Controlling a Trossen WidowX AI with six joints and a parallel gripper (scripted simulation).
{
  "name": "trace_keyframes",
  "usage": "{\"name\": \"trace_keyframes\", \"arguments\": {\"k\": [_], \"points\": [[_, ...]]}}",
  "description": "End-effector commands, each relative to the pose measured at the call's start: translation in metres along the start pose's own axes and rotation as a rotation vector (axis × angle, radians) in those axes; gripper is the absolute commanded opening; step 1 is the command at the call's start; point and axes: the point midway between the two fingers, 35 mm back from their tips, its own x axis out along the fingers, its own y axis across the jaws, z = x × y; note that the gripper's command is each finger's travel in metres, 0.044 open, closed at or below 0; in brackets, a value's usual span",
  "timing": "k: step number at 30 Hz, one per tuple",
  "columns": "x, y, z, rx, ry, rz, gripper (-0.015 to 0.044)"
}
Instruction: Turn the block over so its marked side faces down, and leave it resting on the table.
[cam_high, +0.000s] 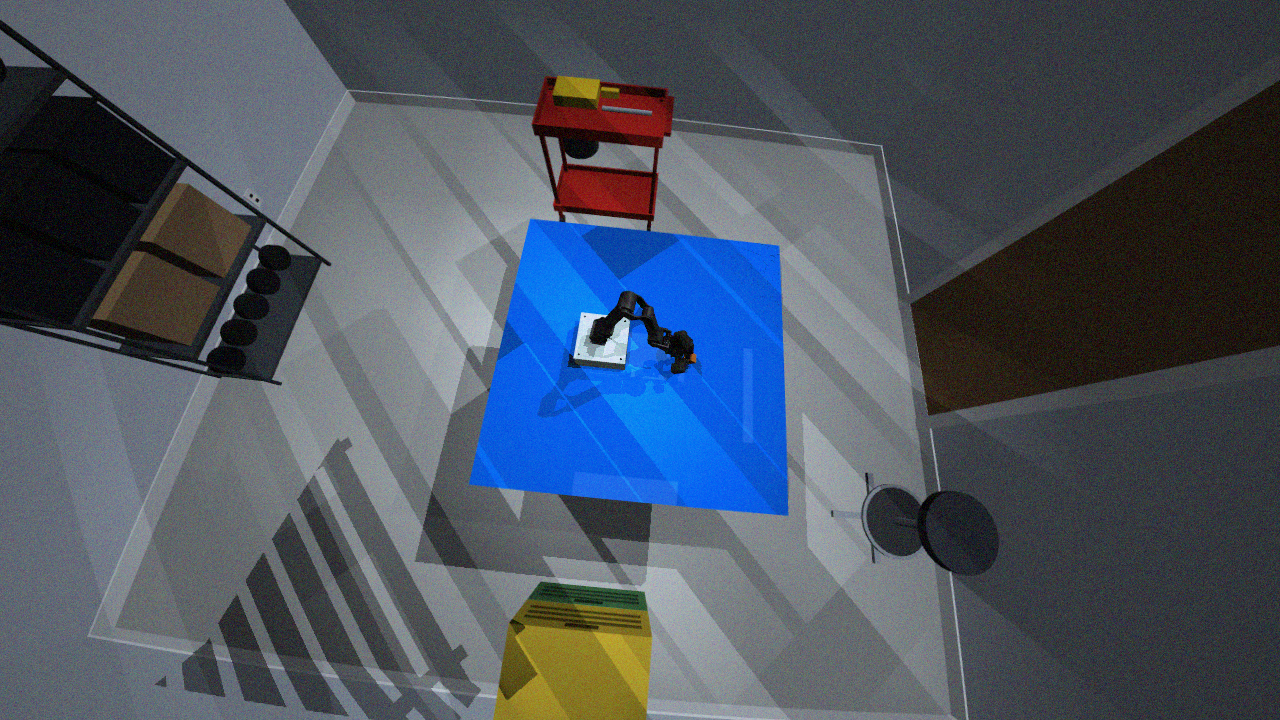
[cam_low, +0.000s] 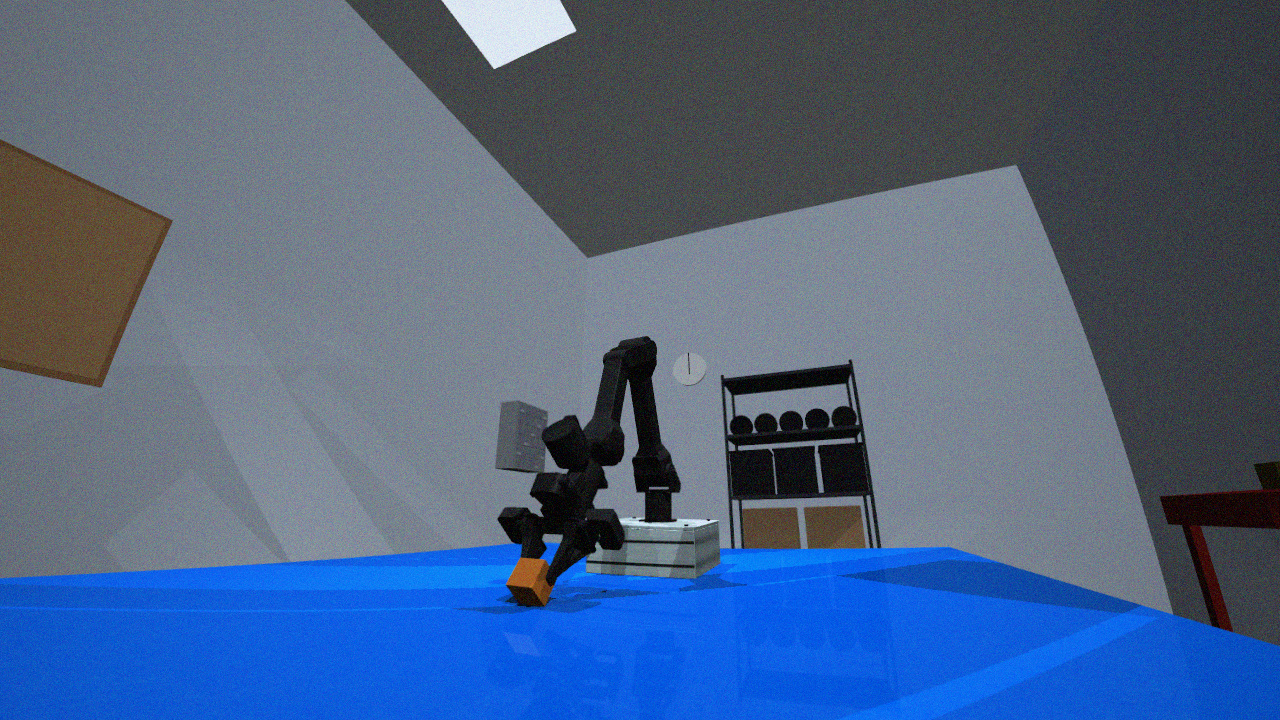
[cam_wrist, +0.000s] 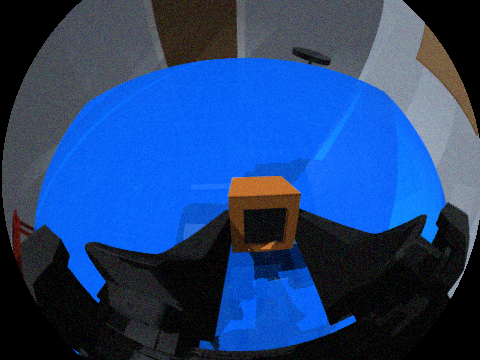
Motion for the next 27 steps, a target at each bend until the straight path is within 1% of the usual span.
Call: {"name": "trace_keyframes", "arguments": {"k": [1,10,19,27], "points": [[0.005,0.001,-0.008,0.005,-0.056,0.005,0.0000],[0.005,0.002,-0.013,0.004,-0.184,0.007,0.0000],[-0.005,0.003,-0.019,0.003,-0.303,0.007,0.0000],[-0.007,0.003,-0.018,0.003,-0.337,0.007,0.0000]]}}
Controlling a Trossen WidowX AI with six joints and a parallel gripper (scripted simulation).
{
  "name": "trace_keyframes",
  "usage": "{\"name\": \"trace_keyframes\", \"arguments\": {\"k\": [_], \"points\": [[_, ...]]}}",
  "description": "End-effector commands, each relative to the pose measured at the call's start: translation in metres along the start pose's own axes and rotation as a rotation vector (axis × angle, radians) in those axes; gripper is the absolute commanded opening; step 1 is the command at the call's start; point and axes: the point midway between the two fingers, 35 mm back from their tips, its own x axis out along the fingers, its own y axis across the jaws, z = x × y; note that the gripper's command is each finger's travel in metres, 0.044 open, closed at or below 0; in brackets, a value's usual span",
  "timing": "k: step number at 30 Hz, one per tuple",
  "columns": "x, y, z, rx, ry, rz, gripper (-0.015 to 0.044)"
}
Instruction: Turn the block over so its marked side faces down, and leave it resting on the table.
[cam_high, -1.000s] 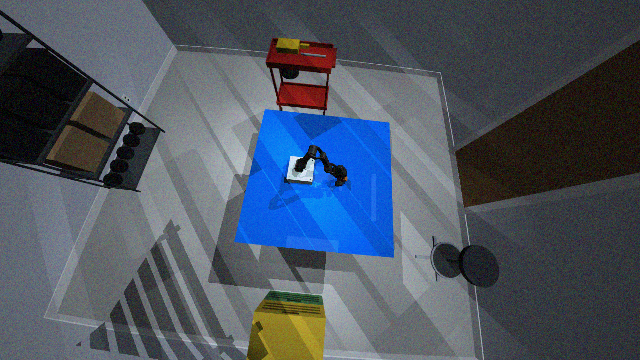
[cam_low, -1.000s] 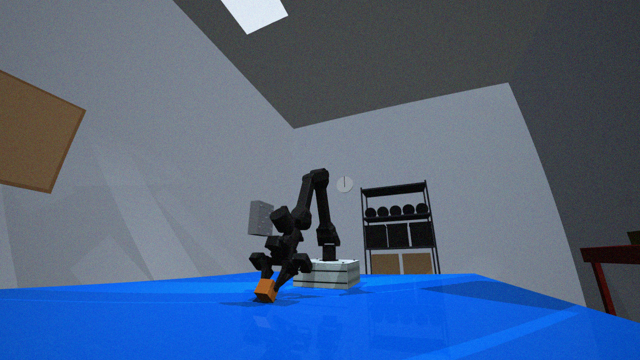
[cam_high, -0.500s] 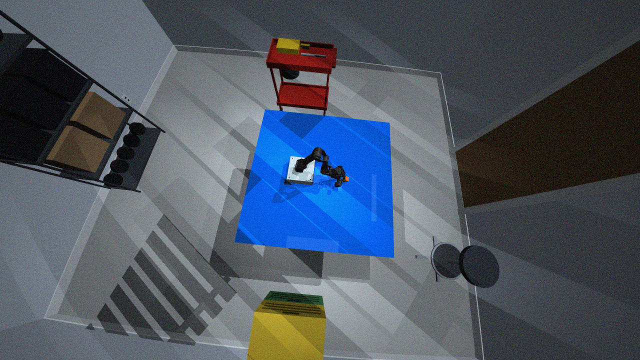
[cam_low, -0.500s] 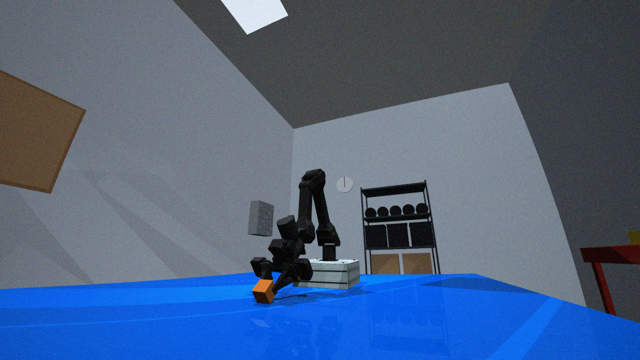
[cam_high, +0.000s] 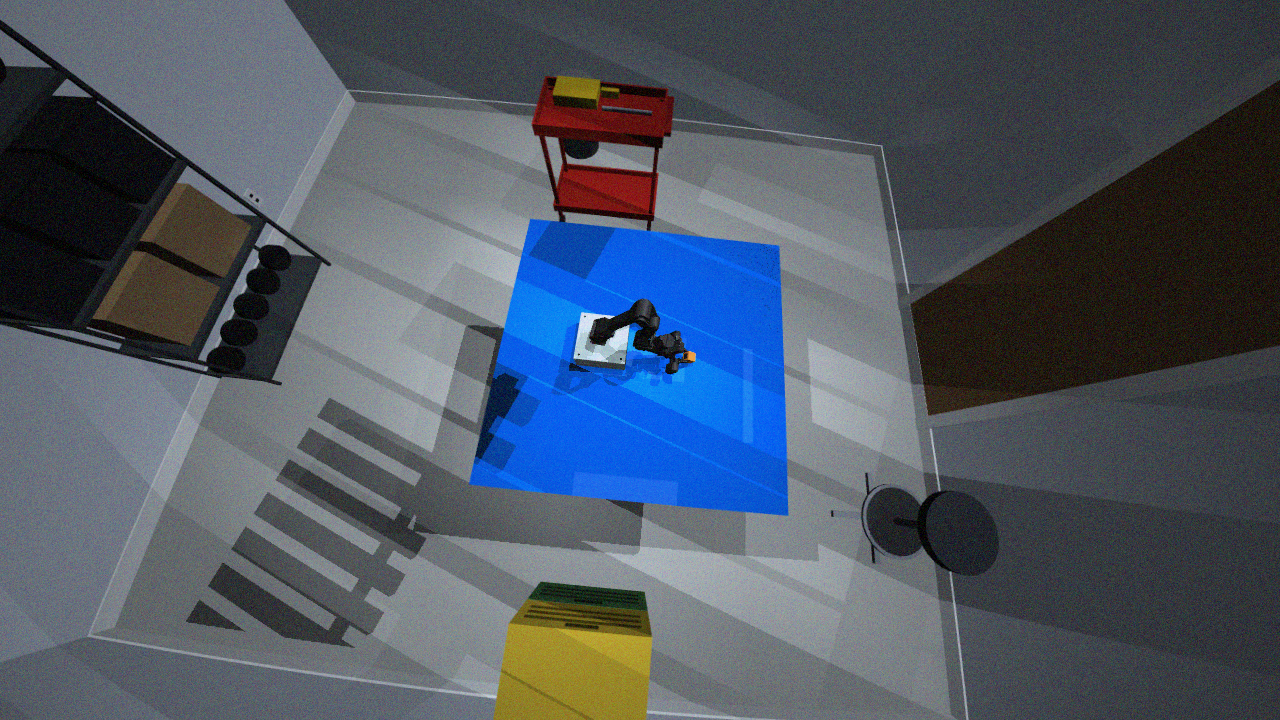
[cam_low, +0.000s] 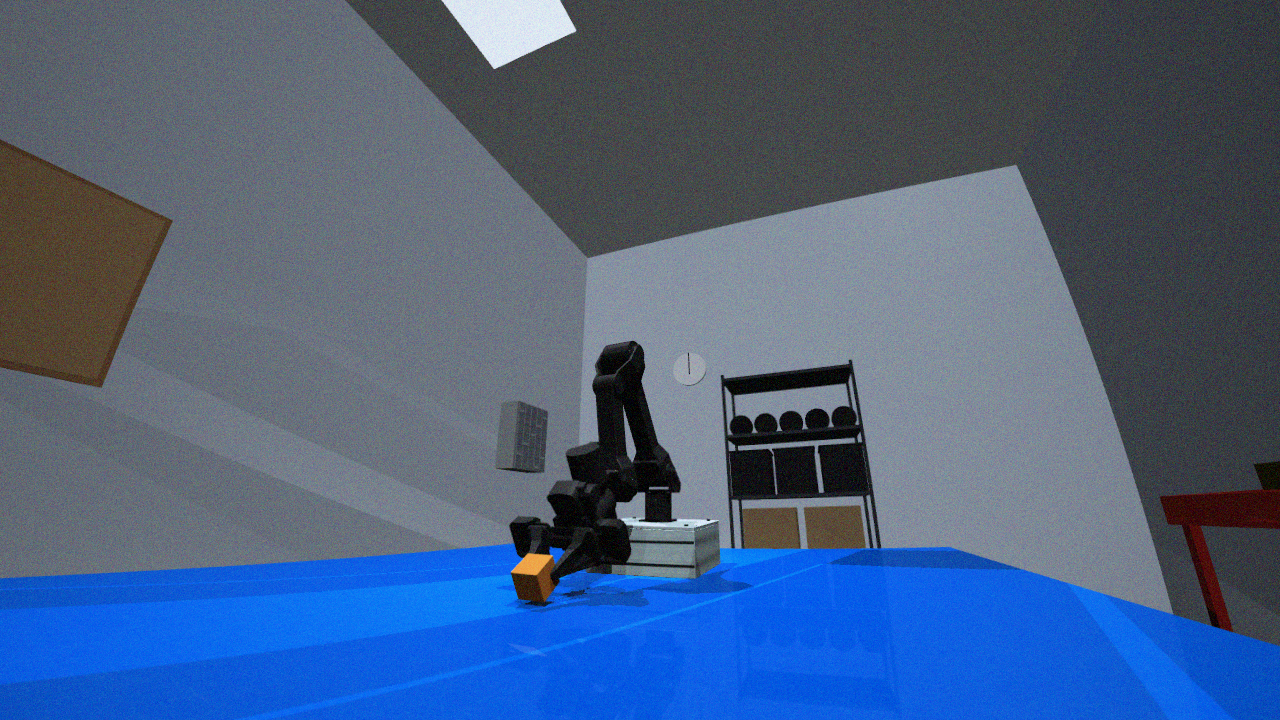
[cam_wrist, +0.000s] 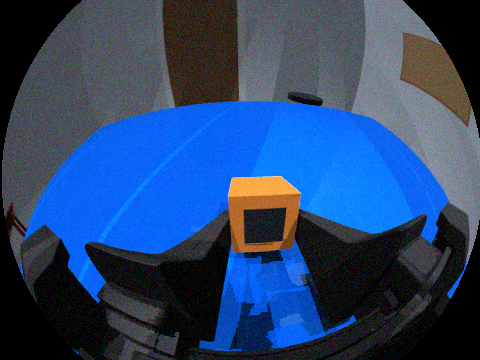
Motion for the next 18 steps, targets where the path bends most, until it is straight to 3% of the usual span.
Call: {"name": "trace_keyframes", "arguments": {"k": [1,13,18], "points": [[-0.0030,0.0010,-0.0020,0.004,-0.019,0.006,0.0000],[-0.0030,0.0010,-0.0020,0.004,-0.019,0.006,0.0000],[-0.0030,0.0010,-0.0020,0.004,-0.019,0.006,0.0131]]}}
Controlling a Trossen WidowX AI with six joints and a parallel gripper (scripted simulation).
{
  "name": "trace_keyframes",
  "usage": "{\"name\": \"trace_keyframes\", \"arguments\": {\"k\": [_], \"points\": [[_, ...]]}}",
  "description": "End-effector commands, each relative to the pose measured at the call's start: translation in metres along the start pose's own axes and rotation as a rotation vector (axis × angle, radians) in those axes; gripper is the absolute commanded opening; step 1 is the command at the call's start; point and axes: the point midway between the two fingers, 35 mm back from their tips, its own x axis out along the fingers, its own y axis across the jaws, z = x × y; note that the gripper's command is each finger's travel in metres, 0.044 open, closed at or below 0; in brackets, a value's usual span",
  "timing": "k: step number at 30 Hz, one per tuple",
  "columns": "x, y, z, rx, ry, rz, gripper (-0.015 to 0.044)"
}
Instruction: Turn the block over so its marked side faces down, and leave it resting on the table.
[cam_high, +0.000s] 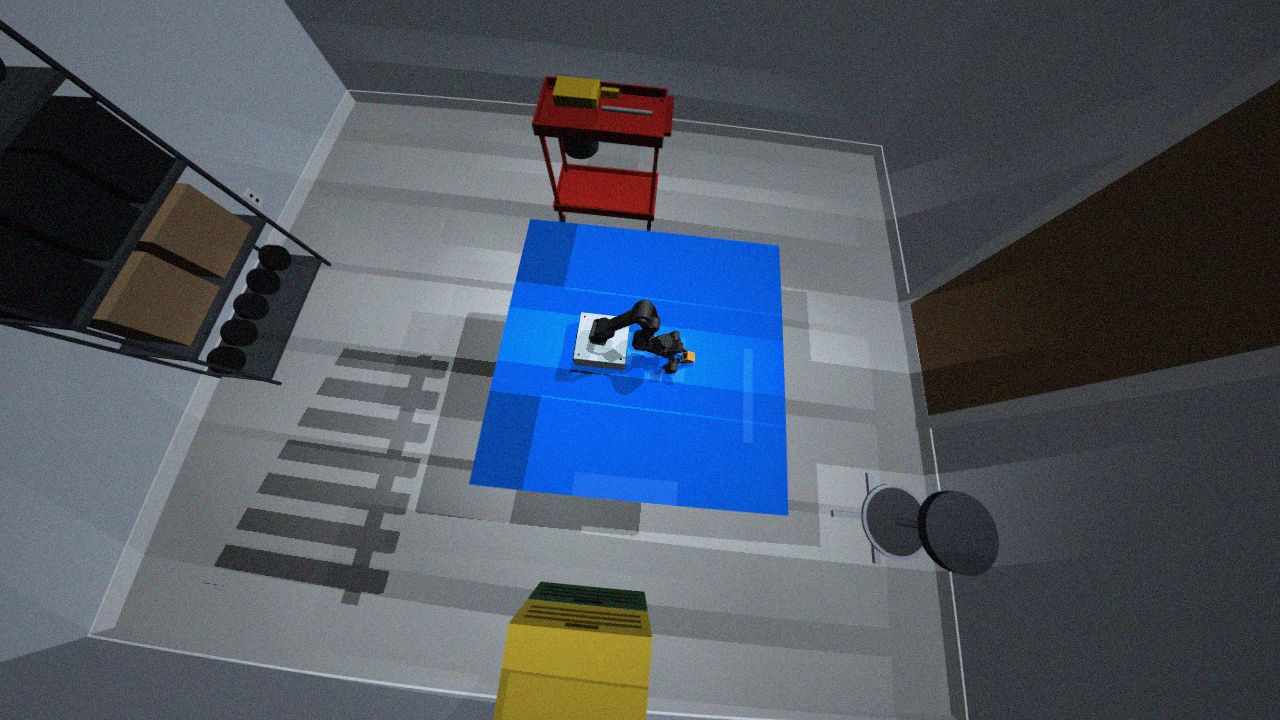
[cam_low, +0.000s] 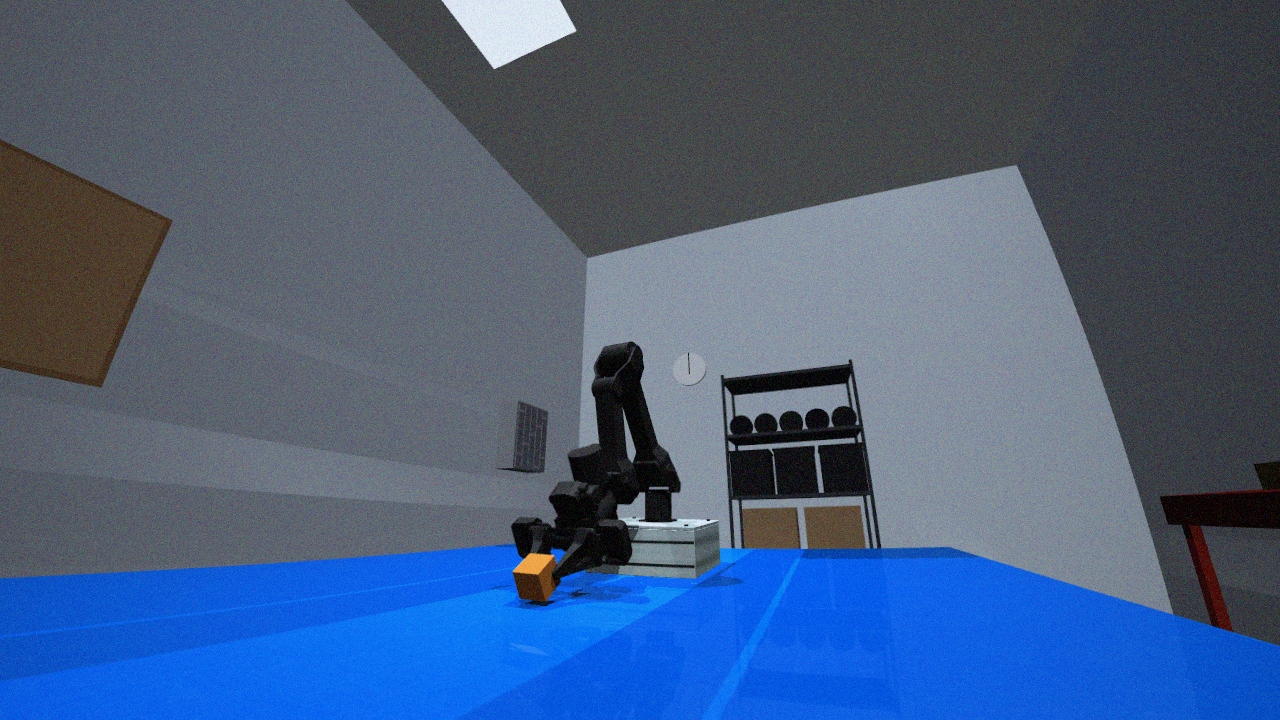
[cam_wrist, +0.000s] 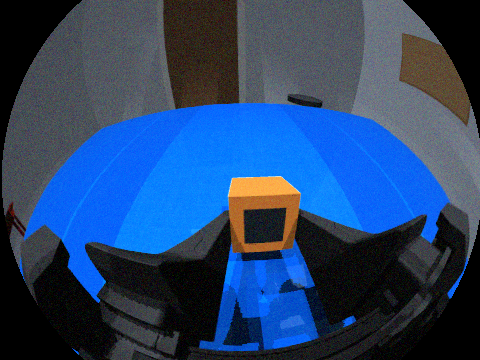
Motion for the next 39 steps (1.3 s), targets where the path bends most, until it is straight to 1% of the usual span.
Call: {"name": "trace_keyframes", "arguments": {"k": [1,12,39], "points": [[-0.0004,0.0008,0.0003,0.003,-0.003,0.005,0.0157],[-0.0004,0.0008,0.0003,0.003,-0.003,0.005,0.0440],[-0.0004,0.0008,0.0003,0.003,-0.003,0.005,0.0440]]}}
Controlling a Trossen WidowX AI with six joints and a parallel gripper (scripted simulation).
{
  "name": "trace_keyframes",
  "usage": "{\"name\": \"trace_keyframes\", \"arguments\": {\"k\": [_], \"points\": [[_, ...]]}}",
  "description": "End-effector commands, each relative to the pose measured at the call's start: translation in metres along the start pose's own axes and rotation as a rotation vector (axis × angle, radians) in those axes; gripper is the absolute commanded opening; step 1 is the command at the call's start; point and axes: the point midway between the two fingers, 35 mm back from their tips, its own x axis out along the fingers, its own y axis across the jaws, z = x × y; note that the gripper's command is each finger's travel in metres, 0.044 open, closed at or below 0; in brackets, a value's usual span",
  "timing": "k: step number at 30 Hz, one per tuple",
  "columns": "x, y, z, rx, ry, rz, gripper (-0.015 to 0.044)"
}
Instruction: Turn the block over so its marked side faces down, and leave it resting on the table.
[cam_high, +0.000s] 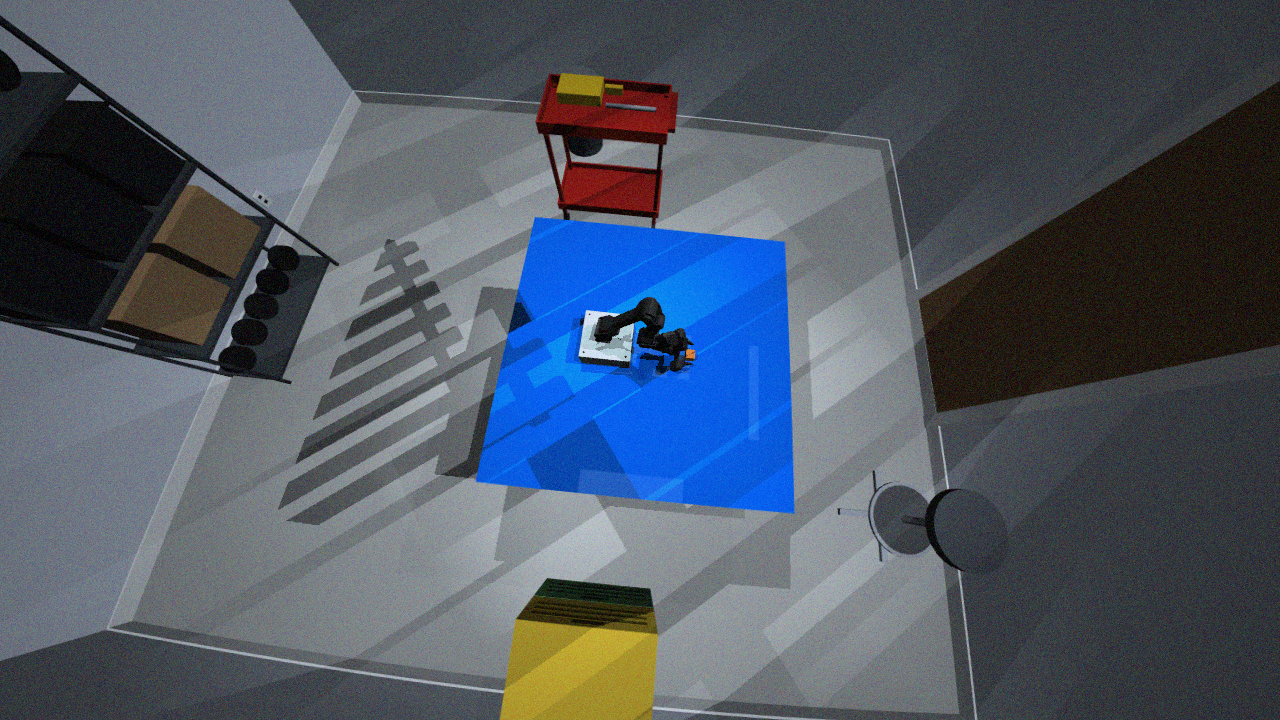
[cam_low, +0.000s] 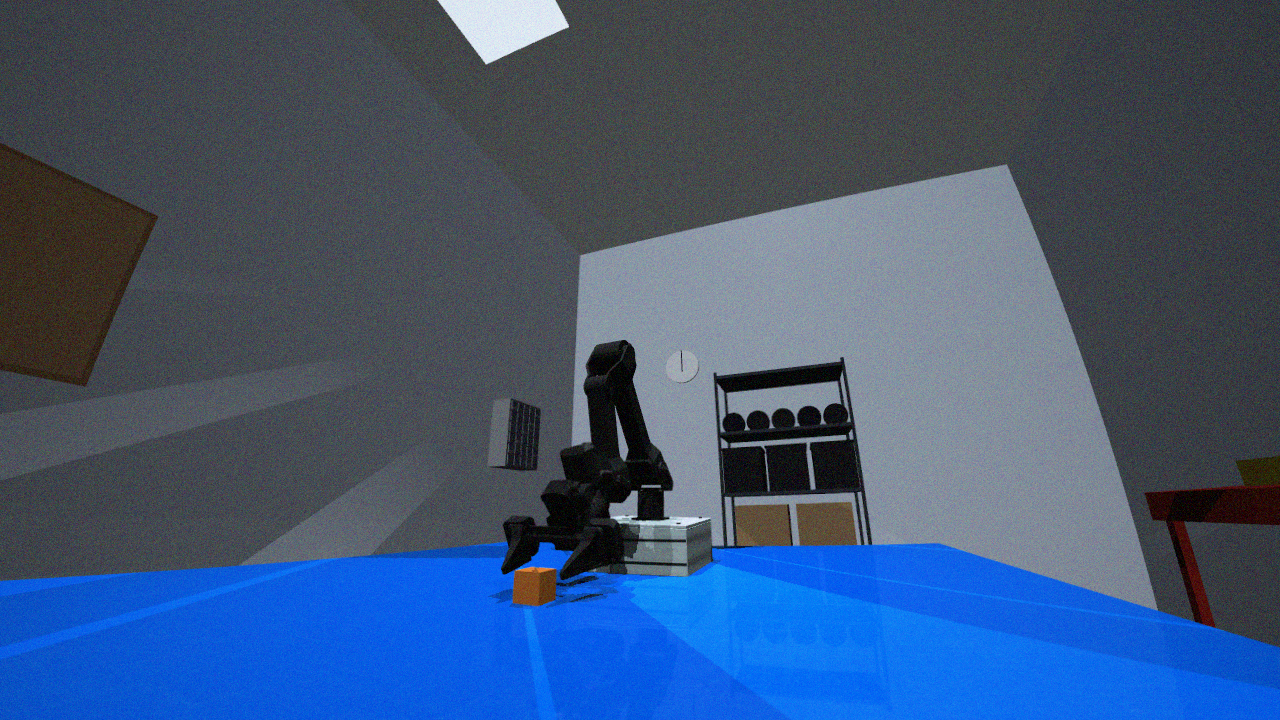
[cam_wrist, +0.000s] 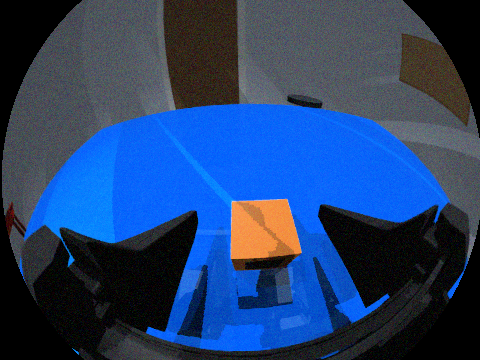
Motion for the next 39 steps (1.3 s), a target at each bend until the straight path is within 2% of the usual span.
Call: {"name": "trace_keyframes", "arguments": {"k": [1,7,13,20,24,39], "points": [[0.000,0.001,0.000,0.003,-0.001,0.005,0.0440],[0.000,0.001,0.000,0.004,0.005,0.005,0.0440],[0.004,-0.002,0.015,0.004,0.190,0.003,0.0440],[-0.029,-0.001,0.042,0.002,0.418,0.005,0.0440],[-0.048,0.001,0.050,0.001,0.485,0.006,0.0440],[-0.049,0.001,0.050,0.001,0.489,0.006,0.0440]]}}
